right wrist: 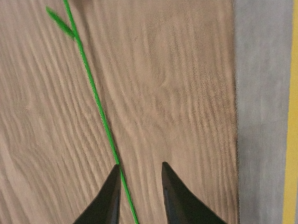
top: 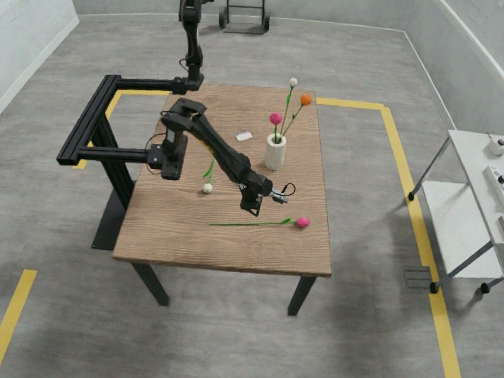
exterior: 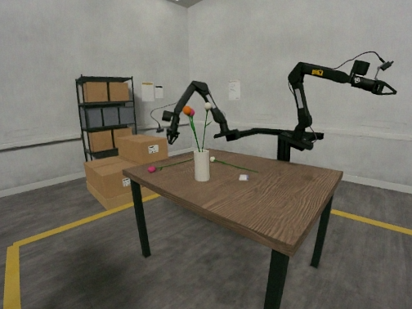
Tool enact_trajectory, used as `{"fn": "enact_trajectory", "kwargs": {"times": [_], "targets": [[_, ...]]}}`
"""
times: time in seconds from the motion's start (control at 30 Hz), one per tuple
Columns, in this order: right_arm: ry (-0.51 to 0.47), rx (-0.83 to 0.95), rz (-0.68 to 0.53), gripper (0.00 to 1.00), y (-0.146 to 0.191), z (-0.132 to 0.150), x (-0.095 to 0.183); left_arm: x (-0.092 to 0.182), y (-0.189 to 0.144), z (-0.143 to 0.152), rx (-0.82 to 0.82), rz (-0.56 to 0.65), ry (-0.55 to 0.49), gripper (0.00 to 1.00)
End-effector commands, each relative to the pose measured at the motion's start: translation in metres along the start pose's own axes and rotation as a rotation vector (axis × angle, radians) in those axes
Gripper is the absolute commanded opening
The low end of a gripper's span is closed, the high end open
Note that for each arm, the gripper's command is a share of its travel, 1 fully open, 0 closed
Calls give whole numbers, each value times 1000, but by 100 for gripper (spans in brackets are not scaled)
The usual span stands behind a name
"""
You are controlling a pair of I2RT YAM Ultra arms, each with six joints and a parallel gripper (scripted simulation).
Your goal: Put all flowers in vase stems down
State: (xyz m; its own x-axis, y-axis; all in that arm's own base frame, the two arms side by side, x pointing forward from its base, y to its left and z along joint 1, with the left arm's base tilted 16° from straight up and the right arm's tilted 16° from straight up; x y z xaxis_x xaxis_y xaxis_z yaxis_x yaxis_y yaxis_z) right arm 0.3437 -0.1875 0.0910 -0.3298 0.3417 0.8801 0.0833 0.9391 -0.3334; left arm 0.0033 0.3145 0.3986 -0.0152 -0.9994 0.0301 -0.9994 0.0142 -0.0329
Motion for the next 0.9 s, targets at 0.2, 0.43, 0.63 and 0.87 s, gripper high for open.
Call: {"fn": "enact_trajectory", "kwargs": {"times": [0.2,0.43,0.63,0.87], "targets": [[178,128,-45,30,10,23,-31,2,0,-6,5,-6,-32,30],[266,186,-85,30,20,40,-49,2,0,-6,5,-6,-32,30],[283,201,-92,30,21,43,-52,2,0,-6,5,-6,-32,30],[293,207,-102,30,23,46,-53,2,0,-6,5,-6,-32,30]]}}
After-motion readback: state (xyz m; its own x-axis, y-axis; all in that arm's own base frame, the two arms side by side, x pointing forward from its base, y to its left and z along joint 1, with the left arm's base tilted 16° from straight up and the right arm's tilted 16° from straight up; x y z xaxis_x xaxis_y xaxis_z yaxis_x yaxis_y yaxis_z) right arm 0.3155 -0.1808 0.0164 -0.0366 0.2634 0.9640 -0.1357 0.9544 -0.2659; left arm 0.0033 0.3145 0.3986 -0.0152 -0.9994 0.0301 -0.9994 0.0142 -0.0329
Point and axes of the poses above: on each arm, the point where the finger pads meet when closed, its own x axis back along the fingers, its own y axis across the jaws, z = x × y, the point moved 7 cm from there along x, back along the fingers, and after that the axes turned 2 degrees about x, right-handed, at the moved point
